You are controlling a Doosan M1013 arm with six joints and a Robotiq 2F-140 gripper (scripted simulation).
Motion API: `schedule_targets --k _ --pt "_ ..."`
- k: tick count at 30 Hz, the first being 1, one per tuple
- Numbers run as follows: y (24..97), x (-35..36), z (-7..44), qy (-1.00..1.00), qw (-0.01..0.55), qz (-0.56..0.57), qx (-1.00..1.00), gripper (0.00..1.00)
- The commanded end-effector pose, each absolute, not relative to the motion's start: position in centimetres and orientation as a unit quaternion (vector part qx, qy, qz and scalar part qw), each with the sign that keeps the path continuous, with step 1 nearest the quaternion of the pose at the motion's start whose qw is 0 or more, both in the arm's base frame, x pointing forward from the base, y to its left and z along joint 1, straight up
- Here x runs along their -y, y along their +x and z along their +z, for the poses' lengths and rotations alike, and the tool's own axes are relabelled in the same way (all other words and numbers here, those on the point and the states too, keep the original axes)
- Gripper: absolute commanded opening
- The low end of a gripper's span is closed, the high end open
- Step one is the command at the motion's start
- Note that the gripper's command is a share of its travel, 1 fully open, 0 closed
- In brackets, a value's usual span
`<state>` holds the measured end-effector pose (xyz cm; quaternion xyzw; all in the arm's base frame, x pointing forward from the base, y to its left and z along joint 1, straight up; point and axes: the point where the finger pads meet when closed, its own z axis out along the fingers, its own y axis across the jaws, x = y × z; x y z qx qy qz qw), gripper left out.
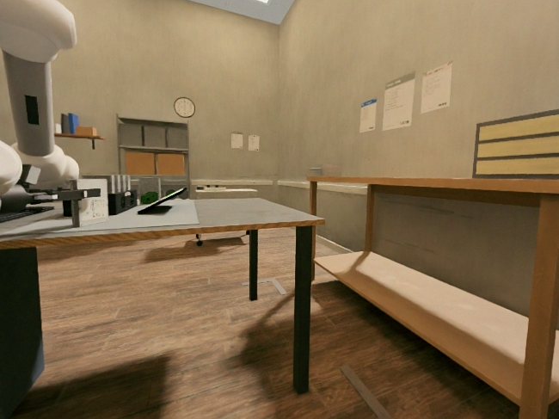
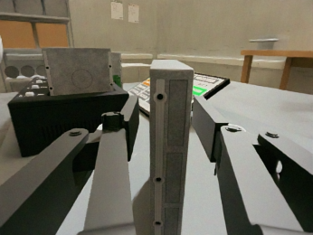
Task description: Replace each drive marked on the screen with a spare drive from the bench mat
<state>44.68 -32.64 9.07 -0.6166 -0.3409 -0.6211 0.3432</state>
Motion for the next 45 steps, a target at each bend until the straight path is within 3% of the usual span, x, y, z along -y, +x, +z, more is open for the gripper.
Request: schedule_targets --k 1,45 --pt "44.7 32.7 9.1 -0.616 0.343 -0.621 0.341 0.4" --pt "43.9 33.9 9.1 -0.616 0.343 -0.621 0.341 0.4"
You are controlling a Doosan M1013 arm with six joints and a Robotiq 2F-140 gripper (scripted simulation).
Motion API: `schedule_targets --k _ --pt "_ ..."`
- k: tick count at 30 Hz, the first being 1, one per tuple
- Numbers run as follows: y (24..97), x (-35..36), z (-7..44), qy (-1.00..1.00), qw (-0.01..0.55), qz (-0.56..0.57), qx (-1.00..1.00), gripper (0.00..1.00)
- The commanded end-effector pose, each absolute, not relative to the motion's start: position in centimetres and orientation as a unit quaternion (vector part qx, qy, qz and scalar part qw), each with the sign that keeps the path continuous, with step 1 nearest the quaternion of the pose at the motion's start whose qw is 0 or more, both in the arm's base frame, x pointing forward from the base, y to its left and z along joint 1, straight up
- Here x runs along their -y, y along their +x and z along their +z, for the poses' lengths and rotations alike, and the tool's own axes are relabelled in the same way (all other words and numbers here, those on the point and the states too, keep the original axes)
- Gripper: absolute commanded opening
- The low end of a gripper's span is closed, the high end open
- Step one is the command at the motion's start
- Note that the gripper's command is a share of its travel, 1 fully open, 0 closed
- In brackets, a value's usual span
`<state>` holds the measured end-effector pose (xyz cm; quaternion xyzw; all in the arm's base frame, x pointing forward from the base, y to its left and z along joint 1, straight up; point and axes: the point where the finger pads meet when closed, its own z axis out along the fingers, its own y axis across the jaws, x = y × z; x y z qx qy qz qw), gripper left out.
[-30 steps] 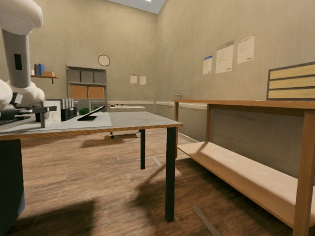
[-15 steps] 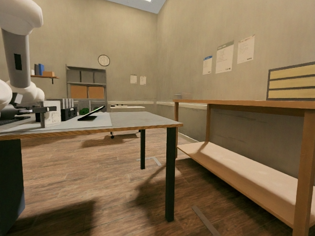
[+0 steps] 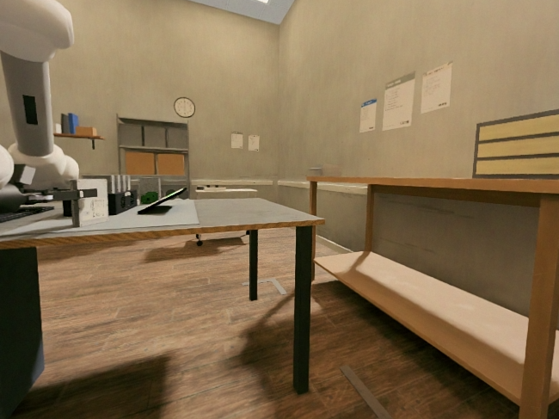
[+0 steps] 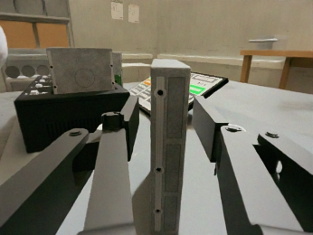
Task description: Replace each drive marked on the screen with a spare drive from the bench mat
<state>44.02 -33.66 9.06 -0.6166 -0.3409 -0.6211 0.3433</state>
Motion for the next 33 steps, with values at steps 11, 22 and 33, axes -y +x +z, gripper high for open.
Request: schedule_targets --k 11,22,33 --pt "42.7 35.8 9.1 -0.616 0.343 -0.621 0.341 0.4" --pt "41.2 38.2 9.1 -0.616 0.343 -0.621 0.341 0.4" --pt "40.3 39.6 9.1 -0.616 0.343 -0.621 0.341 0.4"
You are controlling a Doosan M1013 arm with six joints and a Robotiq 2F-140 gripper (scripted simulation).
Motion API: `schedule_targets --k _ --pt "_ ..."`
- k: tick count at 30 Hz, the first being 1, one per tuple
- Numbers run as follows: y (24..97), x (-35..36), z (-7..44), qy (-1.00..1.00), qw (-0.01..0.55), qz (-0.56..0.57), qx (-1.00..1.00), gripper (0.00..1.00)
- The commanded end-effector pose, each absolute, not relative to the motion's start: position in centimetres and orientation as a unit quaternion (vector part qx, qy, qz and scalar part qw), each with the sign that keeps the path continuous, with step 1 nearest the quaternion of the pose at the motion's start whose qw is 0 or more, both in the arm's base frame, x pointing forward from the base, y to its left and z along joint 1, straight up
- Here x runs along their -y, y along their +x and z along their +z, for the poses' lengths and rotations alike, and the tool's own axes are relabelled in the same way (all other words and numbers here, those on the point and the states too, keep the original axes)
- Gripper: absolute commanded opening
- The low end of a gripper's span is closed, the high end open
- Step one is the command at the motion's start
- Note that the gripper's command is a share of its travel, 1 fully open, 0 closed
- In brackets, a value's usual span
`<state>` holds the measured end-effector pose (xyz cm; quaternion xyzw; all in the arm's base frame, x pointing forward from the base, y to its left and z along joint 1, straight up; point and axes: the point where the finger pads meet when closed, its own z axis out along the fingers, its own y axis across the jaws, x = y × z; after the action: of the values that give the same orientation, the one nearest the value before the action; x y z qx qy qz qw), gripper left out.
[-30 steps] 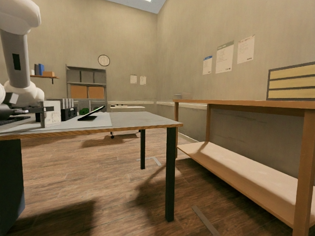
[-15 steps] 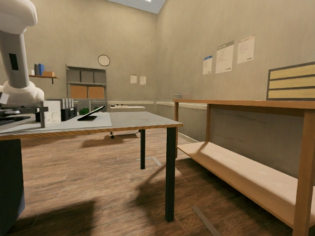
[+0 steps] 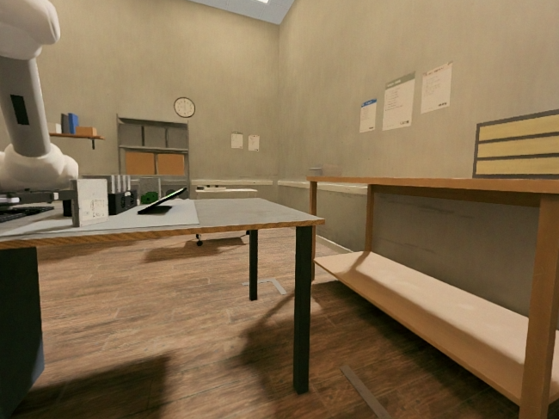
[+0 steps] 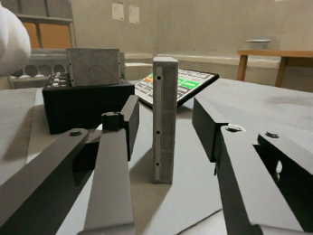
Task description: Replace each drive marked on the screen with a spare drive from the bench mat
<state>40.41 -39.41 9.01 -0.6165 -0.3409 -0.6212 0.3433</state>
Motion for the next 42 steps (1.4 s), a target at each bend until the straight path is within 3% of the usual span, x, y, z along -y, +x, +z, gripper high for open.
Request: schedule_targets --k 1,42 --pt "40.2 39.7 9.1 -0.616 0.343 -0.621 0.341 0.4" --pt "40.0 40.1 11.8 -0.616 0.343 -0.621 0.341 0.4"
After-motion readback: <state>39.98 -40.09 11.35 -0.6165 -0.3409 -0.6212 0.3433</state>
